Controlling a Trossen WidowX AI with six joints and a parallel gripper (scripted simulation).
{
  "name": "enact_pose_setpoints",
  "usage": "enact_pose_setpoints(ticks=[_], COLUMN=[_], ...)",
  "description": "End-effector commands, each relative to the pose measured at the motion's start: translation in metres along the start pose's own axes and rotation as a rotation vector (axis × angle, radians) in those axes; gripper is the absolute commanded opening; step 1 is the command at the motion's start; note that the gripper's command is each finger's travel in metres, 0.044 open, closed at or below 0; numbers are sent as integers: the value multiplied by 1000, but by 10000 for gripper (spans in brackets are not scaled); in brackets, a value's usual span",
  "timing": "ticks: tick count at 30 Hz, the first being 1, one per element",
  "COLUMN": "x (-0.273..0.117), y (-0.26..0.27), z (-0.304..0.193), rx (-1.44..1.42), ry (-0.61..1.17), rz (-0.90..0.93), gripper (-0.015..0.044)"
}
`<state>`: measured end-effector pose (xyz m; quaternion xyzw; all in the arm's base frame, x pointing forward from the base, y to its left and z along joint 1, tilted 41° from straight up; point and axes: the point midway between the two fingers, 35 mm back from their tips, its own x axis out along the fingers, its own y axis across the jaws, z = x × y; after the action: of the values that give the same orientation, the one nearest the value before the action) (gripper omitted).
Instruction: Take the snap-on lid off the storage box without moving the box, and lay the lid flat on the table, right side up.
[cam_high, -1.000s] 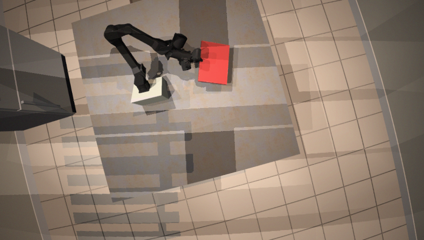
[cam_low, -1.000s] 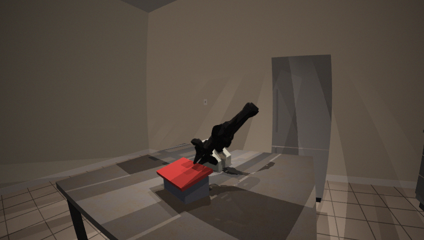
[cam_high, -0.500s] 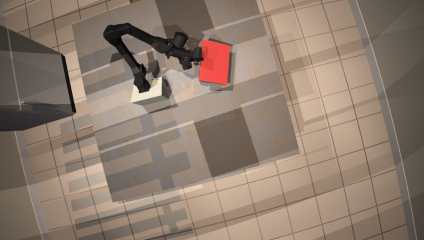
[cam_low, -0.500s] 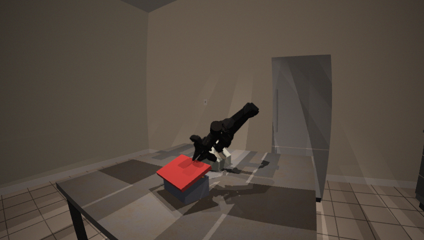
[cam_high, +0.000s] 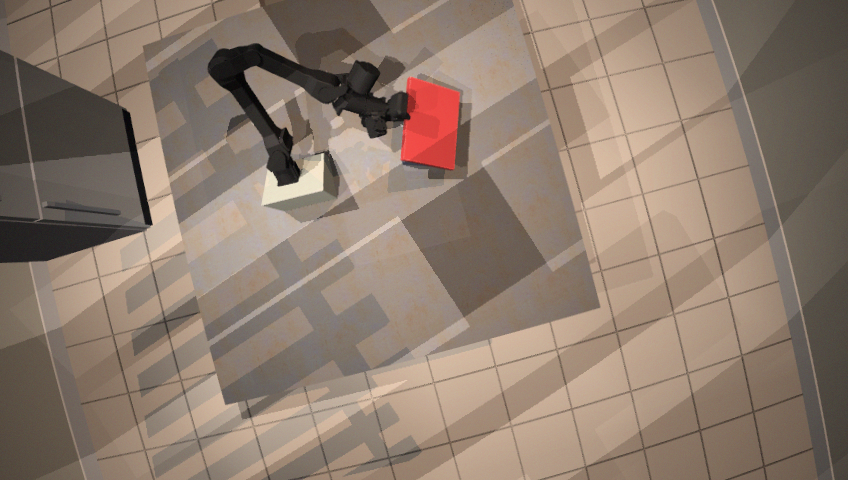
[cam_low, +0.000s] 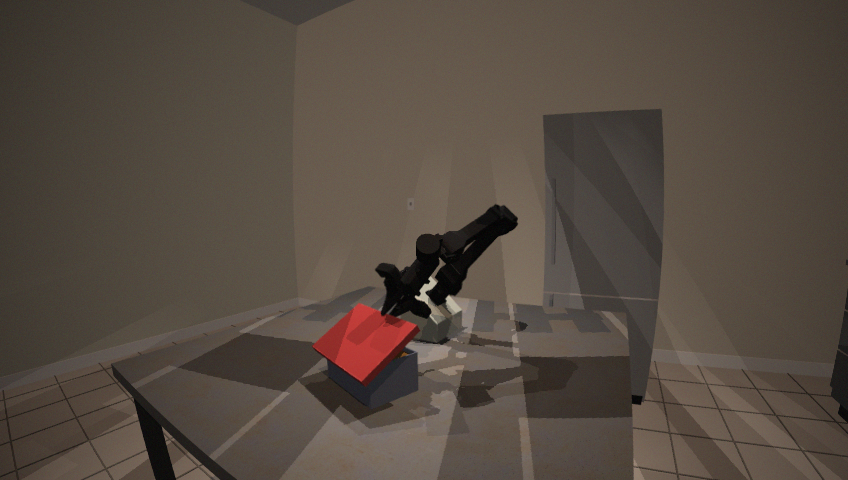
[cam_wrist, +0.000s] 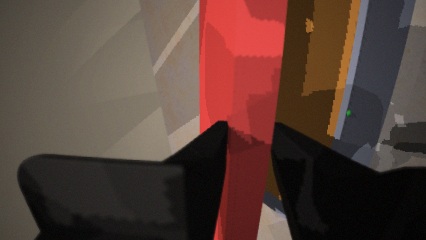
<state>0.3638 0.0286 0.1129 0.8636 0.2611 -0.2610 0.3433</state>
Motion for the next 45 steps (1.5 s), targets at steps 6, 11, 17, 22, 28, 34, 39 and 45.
enact_pose_setpoints(ticks=[6, 11, 17, 22, 28, 34, 39, 45], x=[-3, -3, -3, -6, -12, -17, -21, -26], y=[19, 28, 38, 43, 49, 55, 60, 66], z=[-1, -1, -1, -1, -1, -1, -1, -1], rx=[-3, -3, -3, -4, -4, -4, -4, -4], ry=[4, 4, 3, 3, 3, 3, 2, 2], rz=[12, 12, 12, 13, 13, 13, 12, 12], gripper=[0, 0, 0, 0, 0, 0, 0, 0])
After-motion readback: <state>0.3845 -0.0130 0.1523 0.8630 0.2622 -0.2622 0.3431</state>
